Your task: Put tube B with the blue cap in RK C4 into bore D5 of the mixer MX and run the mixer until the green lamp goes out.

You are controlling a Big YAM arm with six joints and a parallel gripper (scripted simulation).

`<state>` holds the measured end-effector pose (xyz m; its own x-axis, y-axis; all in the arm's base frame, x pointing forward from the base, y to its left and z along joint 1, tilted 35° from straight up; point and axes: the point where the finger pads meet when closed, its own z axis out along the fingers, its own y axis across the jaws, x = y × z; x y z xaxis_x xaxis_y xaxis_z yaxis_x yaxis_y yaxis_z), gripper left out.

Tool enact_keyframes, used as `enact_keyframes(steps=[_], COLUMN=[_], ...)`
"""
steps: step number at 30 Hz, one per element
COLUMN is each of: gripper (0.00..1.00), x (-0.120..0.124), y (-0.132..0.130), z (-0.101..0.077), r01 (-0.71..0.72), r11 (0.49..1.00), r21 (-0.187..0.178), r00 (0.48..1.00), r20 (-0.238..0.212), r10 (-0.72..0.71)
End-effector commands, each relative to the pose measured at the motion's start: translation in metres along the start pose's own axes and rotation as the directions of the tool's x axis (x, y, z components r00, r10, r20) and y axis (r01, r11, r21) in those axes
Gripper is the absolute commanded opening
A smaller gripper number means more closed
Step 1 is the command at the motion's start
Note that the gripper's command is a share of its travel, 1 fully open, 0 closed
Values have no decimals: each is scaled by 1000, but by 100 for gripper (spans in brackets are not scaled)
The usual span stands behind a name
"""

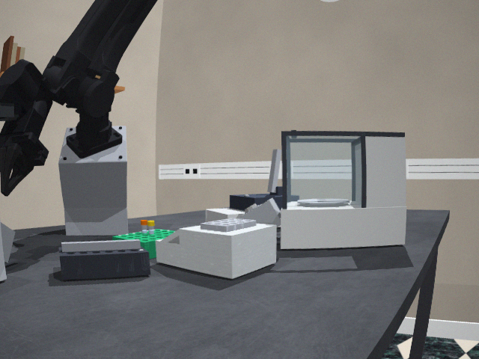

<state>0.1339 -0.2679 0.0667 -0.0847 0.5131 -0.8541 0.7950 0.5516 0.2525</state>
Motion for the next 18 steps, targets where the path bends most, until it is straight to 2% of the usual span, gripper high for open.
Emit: enact_keyframes(steps=[1,18], gripper=[0,0], x=[-17,-12], y=[1,2], z=[11,33], r01=[-2,-7], r11=[1000,1000], r21=[-9,-9], r00=[1000,1000], r20=[31,23], r10=[3,7])
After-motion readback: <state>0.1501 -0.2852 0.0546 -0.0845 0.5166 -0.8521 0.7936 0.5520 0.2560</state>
